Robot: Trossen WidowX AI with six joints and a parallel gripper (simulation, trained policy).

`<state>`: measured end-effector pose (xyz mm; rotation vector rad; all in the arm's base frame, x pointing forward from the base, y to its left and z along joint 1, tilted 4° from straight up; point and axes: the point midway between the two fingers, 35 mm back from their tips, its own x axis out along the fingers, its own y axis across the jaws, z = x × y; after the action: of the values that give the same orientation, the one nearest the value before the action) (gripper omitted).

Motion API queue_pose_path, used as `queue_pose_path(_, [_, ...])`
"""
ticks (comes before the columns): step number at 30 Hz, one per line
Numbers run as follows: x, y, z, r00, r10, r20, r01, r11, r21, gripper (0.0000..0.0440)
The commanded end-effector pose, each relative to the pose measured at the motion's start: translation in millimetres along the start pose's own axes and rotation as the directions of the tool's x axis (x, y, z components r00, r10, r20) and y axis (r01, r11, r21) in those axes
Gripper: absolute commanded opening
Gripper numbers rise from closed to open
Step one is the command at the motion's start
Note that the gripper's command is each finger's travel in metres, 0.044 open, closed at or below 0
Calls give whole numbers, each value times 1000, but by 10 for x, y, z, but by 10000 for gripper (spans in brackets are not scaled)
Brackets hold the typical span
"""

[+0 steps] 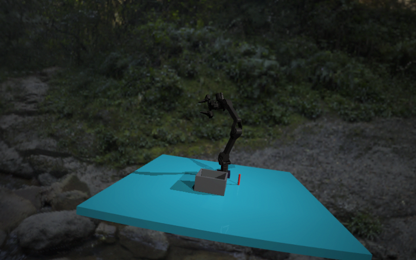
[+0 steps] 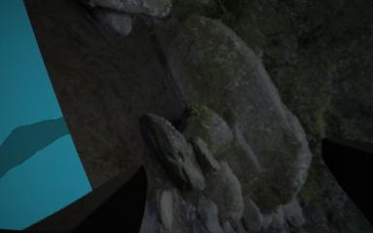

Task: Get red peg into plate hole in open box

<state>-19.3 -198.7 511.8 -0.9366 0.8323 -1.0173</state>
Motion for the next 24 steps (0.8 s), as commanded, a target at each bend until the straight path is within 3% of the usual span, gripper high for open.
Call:
queue_pose_path(1, [5,13,-5,1000,3,-3,-3,1000,0,417])
queue_pose_path(3, [27,54,-9,1000,17,-2,-17,1000,17,440])
queue_pose_path(12, [299,378,-47,986,161,51,-168,953,253,440])
queue_pose_path(24, [658,950,0,911,397,114,-394,754,525,440])
